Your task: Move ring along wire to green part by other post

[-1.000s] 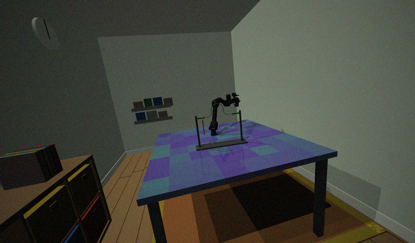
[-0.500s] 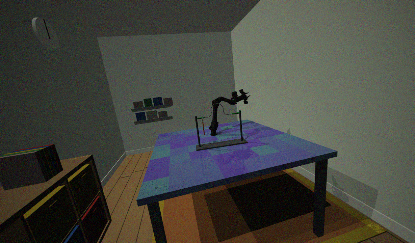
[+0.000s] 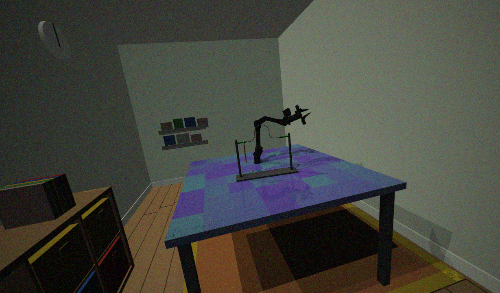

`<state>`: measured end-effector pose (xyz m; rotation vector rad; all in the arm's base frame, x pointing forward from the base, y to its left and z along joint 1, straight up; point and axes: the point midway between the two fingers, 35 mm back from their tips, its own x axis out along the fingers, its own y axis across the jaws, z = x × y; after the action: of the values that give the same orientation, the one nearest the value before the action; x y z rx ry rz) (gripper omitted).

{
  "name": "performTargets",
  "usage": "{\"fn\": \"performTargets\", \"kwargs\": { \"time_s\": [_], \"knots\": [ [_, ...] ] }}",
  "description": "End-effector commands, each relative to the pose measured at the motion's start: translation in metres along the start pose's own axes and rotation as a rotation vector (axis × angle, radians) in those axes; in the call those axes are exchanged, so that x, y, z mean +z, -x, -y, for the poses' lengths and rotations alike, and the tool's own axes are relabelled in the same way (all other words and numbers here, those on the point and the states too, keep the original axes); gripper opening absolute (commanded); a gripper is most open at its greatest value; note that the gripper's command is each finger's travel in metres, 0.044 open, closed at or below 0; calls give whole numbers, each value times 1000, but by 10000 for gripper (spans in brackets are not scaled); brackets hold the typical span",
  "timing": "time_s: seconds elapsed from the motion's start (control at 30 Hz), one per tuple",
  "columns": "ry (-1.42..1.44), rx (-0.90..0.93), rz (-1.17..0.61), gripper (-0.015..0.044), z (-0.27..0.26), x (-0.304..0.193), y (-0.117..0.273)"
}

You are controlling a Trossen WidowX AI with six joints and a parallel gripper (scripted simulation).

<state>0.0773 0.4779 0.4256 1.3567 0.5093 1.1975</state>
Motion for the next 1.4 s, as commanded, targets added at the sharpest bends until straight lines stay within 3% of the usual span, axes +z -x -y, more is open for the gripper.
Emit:
{"fn": "performTargets", "kwargs": {
  "time_s": [0.0, 0.3, 0.6, 0.97, 1.37],
  "knots": [
    [62, -16, 74, 160, 8, 42, -1],
    [218, -63, 291, 160, 21, 158, 11],
    [373, -128, 502, 160, 24, 263, 49],
    [502, -223, 783, 160, 17, 378, 119],
    [603, -328, 1110, 160, -7, 479, 227]
  ]
}}
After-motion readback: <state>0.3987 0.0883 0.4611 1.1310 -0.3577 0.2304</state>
